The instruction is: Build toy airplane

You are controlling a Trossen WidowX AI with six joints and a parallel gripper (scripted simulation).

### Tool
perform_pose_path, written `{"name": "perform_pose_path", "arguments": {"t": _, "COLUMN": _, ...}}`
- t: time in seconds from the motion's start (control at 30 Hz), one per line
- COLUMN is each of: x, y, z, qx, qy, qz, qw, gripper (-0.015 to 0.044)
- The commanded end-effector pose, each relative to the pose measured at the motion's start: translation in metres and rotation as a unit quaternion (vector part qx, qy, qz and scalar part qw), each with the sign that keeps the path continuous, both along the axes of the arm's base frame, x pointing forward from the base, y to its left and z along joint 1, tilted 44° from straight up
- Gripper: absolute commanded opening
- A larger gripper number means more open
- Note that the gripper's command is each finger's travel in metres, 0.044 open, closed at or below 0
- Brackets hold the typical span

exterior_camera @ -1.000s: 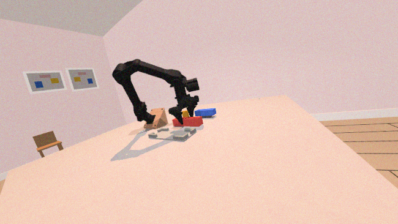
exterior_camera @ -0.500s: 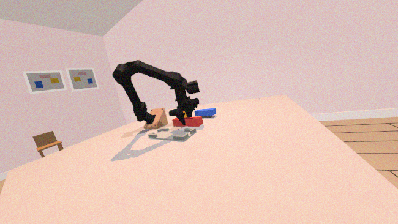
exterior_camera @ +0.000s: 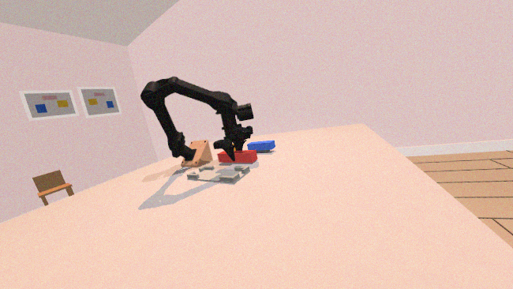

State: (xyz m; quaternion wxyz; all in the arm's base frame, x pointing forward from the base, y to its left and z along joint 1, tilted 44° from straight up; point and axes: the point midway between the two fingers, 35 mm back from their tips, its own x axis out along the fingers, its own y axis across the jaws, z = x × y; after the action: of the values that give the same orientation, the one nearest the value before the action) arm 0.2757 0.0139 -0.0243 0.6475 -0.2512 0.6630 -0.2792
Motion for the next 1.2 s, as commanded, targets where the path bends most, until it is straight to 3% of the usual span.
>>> {"name": "perform_pose_path", "arguments": {"t": 0.0, "x": 0.006, "y": 0.012, "z": 0.008, "qx": 0.005, "qy": -0.006, "qz": 0.001, "qw": 1.0, "gripper": 0.0}}
{"name": "perform_pose_path", "arguments": {"t": 1.17, "x": 0.004, "y": 0.085, "z": 0.087, "qx": 0.005, "qy": -0.005, "qz": 0.001, "qw": 1.0, "gripper": 0.0}}
